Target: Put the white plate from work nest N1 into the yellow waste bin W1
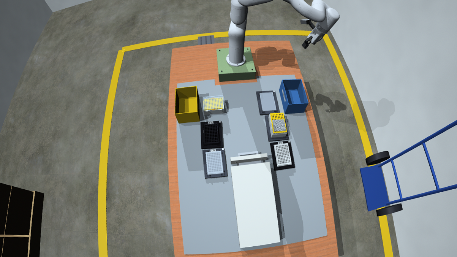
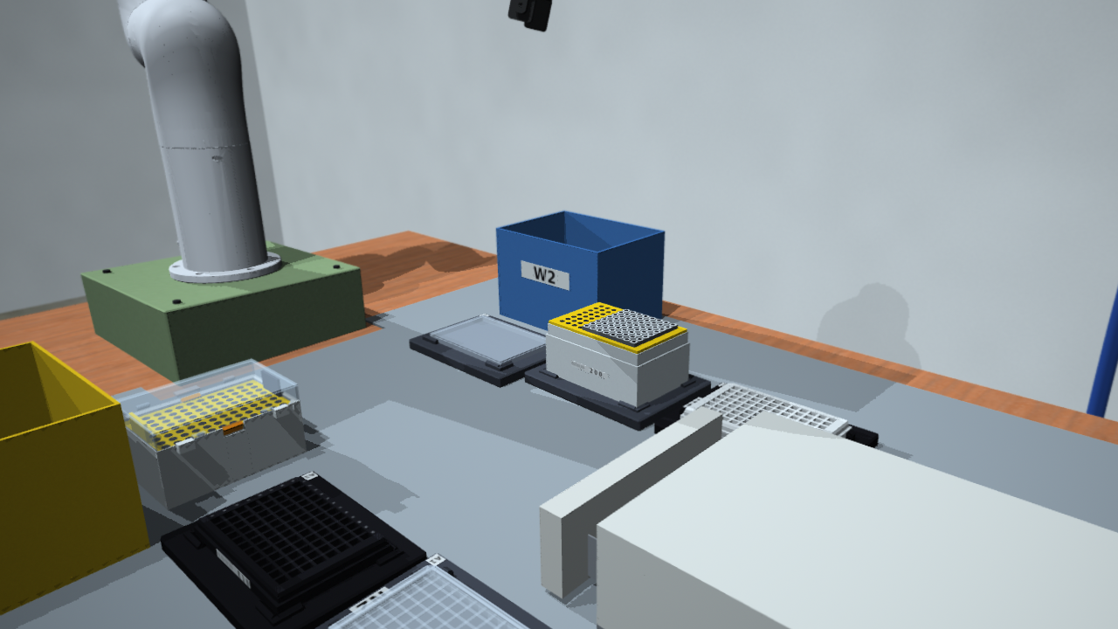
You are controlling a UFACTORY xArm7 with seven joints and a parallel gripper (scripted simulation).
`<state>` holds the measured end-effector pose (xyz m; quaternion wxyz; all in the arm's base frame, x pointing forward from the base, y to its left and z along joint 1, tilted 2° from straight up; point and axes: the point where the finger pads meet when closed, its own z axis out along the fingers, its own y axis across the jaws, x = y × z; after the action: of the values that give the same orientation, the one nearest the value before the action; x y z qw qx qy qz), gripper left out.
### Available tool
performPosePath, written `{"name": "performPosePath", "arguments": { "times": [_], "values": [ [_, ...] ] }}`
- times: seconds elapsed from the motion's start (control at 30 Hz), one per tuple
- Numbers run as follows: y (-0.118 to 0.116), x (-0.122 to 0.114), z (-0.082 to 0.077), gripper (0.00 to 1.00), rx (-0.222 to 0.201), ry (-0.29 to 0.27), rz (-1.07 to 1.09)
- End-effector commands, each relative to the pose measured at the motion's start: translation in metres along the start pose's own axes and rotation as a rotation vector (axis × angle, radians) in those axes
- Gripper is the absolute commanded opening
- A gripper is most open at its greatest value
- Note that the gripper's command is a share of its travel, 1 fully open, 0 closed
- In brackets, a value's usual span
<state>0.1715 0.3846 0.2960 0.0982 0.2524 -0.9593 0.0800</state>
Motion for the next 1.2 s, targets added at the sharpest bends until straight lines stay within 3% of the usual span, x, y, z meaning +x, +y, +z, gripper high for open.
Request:
{"name": "performPosePath", "arguments": {
  "times": [0.0,0.53,1.17],
  "values": [
    [0.0,0.0,-0.002,1.0,-0.003,-0.004,0.0],
    [0.0,0.0,-0.002,1.0,-0.003,-0.004,0.0],
    [-0.048,-0.042,0.01,1.0,-0.052,-0.008,0.447]
  ]
}}
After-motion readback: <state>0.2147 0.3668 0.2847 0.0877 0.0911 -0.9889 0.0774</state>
